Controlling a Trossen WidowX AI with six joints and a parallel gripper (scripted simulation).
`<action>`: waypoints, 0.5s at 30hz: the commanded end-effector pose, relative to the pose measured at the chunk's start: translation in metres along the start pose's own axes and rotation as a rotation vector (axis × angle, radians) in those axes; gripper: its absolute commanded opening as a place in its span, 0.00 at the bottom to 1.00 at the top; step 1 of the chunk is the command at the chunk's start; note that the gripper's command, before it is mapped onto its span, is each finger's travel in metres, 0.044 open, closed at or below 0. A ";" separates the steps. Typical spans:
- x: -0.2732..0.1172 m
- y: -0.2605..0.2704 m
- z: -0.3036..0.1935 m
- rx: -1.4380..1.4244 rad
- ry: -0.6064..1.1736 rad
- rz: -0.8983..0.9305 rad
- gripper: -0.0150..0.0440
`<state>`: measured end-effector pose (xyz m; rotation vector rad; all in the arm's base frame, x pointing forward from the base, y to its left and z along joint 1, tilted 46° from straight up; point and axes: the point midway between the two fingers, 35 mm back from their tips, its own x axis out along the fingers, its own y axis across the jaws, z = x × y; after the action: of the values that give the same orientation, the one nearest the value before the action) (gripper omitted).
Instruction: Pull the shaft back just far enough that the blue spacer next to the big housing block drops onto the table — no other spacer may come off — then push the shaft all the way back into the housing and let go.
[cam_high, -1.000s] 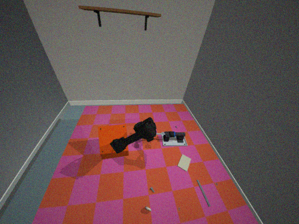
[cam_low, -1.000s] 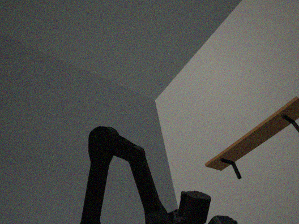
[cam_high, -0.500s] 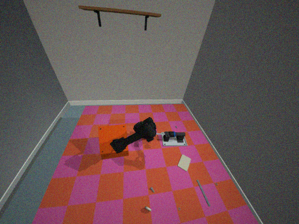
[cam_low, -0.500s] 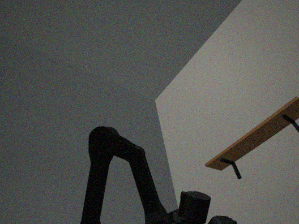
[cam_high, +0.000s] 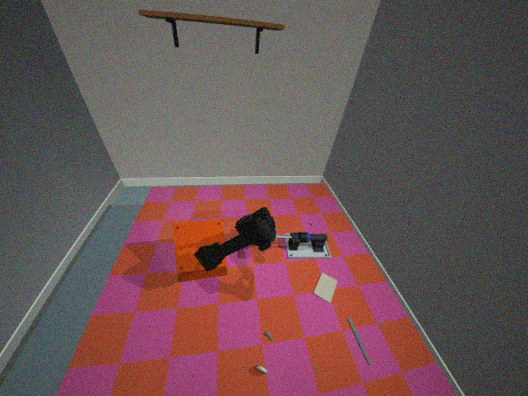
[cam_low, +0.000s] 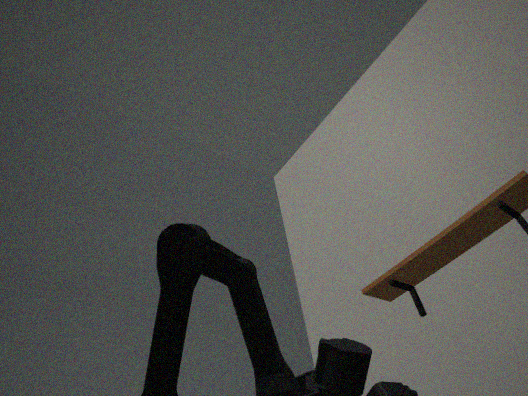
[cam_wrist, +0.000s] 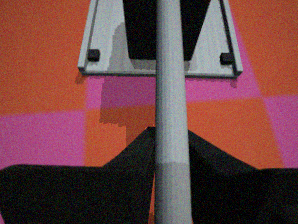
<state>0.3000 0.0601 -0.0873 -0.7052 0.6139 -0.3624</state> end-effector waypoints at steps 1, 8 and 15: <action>-0.001 -0.001 -0.002 0.001 0.002 -0.005 0.25; -0.001 -0.001 -0.002 0.001 0.002 -0.005 0.25; -0.002 -0.001 -0.002 0.001 0.002 -0.005 0.25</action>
<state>0.2987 0.0602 -0.0875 -0.7051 0.6140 -0.3623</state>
